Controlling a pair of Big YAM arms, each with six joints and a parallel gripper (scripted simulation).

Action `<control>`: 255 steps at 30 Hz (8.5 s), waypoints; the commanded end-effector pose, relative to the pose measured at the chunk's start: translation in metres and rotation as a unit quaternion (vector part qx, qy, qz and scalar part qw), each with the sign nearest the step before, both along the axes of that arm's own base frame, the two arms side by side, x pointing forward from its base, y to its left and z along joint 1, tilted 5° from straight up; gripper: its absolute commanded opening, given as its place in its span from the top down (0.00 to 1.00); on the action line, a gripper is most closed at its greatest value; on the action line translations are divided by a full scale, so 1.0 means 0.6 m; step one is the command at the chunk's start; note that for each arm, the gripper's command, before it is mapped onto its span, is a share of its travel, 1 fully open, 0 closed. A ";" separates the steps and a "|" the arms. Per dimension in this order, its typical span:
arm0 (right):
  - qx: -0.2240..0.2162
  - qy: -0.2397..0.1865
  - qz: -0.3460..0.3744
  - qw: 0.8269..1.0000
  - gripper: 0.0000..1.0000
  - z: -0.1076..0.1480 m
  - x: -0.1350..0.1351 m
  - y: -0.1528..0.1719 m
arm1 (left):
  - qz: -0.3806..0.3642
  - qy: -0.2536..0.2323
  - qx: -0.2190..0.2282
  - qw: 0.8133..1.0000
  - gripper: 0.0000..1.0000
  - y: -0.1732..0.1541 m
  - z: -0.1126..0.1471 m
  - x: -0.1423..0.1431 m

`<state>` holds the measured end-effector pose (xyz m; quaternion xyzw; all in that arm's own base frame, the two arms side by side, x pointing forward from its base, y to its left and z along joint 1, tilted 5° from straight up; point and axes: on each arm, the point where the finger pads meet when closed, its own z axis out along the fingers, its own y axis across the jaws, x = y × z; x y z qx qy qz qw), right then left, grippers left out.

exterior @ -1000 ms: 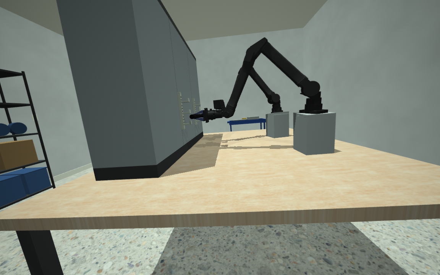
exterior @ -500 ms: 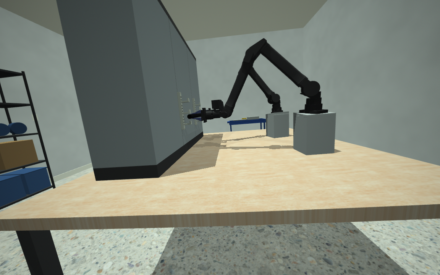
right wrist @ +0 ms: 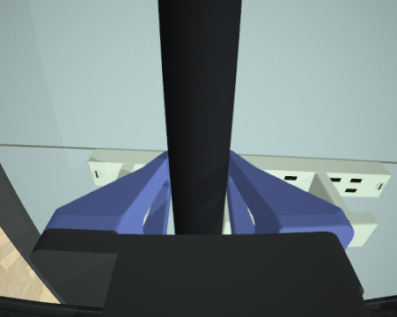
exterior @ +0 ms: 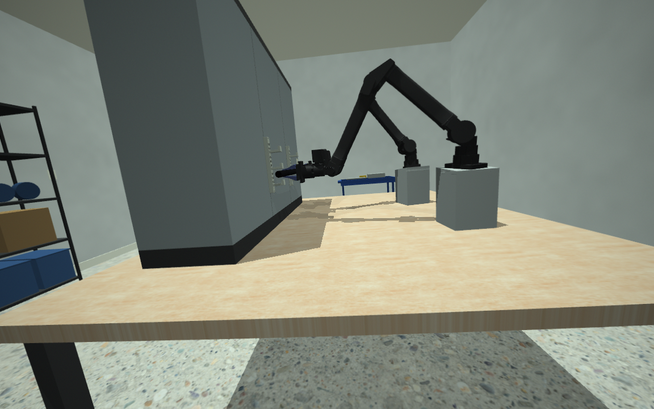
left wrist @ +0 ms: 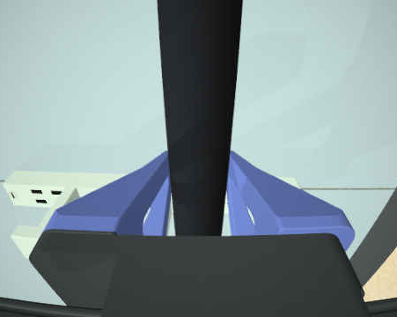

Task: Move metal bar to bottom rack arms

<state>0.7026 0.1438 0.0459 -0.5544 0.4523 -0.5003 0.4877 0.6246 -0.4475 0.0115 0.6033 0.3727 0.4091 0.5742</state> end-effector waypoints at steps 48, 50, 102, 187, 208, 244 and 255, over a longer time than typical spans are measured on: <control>0.020 -0.044 -0.003 0.999 1.00 0.046 0.078 -0.007 | 0.018 -0.029 -0.011 0.999 1.00 -0.013 0.033 0.077; 0.020 -0.044 -0.003 0.999 1.00 0.045 0.079 -0.007 | 0.018 -0.029 -0.011 0.999 1.00 -0.013 0.034 0.076; 0.020 -0.044 -0.003 0.999 1.00 0.042 0.082 -0.018 | 0.018 -0.029 -0.011 0.999 1.00 -0.023 0.059 0.053; 0.020 -0.044 -0.003 0.999 1.00 0.020 0.080 -0.016 | 0.018 -0.029 -0.011 0.999 1.00 -0.015 0.068 0.046; 0.020 -0.044 -0.003 0.999 1.00 -0.007 0.078 -0.018 | 0.018 -0.029 -0.011 0.999 1.00 -0.013 0.036 0.047; 0.020 -0.044 -0.003 0.999 1.00 -0.015 0.076 -0.020 | 0.018 -0.029 -0.011 0.999 1.00 -0.011 0.010 0.049; 0.020 -0.044 -0.003 0.999 1.00 -0.014 0.076 -0.020 | 0.018 -0.029 -0.011 0.999 1.00 -0.011 0.009 0.049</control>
